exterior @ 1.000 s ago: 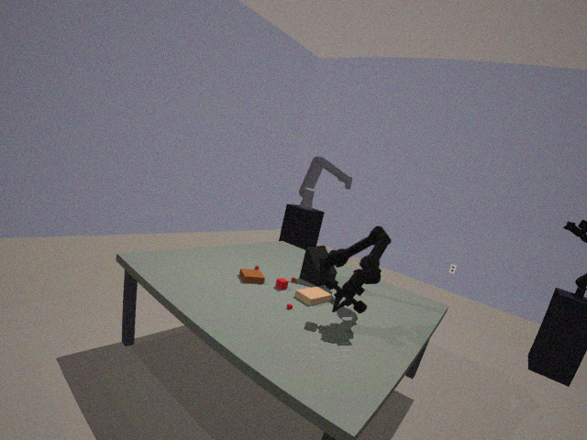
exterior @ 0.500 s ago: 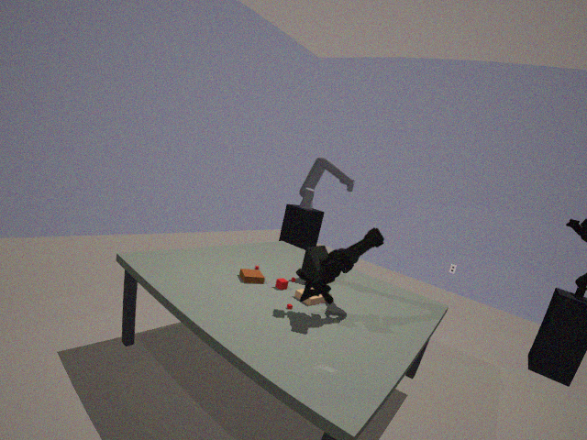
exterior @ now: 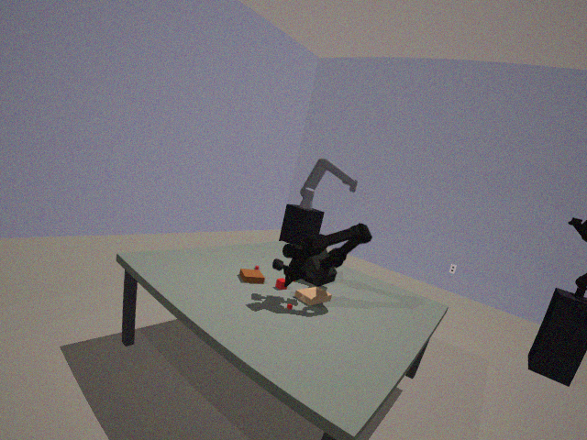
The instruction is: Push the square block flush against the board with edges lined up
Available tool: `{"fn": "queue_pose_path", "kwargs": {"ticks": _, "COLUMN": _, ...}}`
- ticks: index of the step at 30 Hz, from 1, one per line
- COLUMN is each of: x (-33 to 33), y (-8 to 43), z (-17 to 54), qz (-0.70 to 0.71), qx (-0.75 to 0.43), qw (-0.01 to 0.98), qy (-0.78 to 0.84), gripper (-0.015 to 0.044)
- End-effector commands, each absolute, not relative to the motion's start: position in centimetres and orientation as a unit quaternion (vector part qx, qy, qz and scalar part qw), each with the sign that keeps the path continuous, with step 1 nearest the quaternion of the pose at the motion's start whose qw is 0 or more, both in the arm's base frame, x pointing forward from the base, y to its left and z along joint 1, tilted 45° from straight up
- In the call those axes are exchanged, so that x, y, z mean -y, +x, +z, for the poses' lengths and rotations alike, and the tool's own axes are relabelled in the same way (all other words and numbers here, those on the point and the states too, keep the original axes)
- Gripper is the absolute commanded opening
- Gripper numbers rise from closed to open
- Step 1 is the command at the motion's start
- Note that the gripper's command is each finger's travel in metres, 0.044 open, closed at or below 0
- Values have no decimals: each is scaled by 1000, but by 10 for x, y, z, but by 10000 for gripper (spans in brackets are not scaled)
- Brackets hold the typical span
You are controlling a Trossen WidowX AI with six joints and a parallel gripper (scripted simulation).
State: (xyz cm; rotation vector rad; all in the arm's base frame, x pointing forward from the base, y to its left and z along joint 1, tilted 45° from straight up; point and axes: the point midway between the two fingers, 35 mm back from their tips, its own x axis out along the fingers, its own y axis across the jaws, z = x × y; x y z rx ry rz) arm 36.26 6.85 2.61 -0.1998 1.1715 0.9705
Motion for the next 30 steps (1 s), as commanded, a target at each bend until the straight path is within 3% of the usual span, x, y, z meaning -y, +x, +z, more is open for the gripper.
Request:
{"fn": "queue_pose_path", "kwargs": {"ticks": 1, "x": -43, "y": 346, "z": 11, "qz": 491, "qx": -516, "qw": 700, "qy": -57, "gripper": 0}}
{"fn": "queue_pose_path", "kwargs": {"ticks": 12, "x": -25, "y": 333, "z": 3, "qz": 526, "qx": -493, "qw": 693, "qy": -24, "gripper": 0}}
{"fn": "queue_pose_path", "kwargs": {"ticks": 18, "x": -65, "y": 331, "z": -36, "qz": 527, "qx": -492, "qw": 693, "qy": -23, "gripper": 0}}
{"fn": "queue_pose_path", "kwargs": {"ticks": 30, "x": -60, "y": 327, "z": -40, "qz": 527, "qx": -492, "qw": 693, "qy": -24, "gripper": 0}}
